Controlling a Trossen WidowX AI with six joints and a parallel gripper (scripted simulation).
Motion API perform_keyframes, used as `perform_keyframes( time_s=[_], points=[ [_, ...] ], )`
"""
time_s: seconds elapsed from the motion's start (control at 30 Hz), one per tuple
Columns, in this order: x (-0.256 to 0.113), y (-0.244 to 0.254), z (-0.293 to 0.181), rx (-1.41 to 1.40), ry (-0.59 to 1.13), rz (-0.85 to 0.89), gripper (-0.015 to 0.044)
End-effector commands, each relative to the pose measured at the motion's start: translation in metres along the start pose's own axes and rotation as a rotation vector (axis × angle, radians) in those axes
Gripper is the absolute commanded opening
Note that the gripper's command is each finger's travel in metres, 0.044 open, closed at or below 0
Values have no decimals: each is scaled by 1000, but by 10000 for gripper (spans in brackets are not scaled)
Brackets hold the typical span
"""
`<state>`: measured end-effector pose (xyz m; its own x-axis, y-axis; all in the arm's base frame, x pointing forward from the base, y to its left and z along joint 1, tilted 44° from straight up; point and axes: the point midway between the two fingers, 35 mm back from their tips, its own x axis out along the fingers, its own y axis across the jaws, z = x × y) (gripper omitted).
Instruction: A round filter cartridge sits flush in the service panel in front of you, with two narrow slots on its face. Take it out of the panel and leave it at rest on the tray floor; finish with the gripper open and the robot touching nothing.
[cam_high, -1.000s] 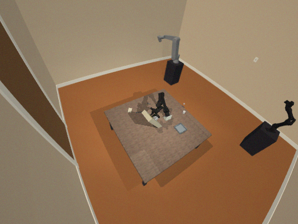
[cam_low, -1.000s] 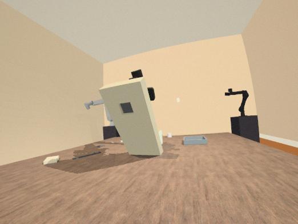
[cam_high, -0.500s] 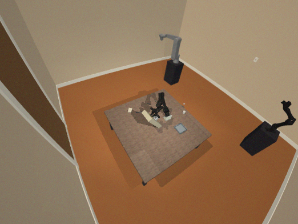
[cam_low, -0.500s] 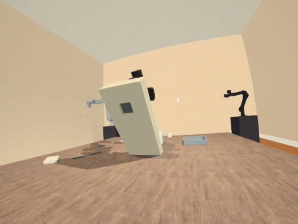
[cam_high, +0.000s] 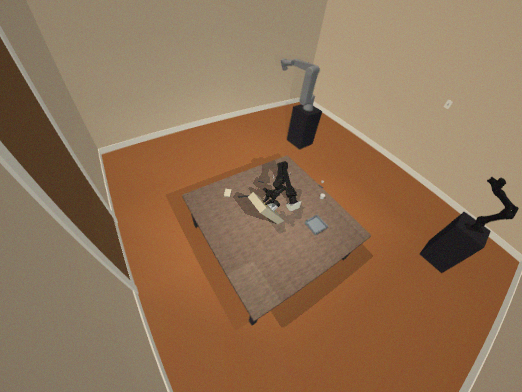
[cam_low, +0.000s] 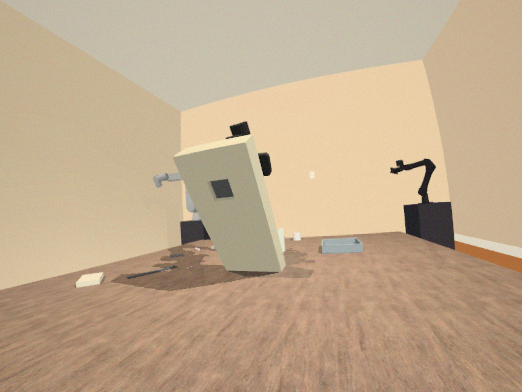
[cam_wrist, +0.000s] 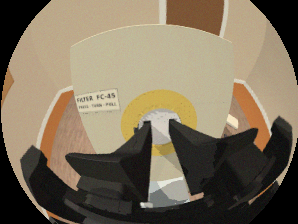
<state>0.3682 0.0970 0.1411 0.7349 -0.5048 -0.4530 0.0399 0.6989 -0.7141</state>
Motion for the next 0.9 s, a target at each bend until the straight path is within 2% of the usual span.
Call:
perform_keyframes(
  time_s=[0.0,0.47,0.87],
  points=[
    [8,-1,-1,18,11,1,0],
    [8,-1,-1,18,11,1,0],
    [-50,3,0,13,17,8,0]
  ],
)
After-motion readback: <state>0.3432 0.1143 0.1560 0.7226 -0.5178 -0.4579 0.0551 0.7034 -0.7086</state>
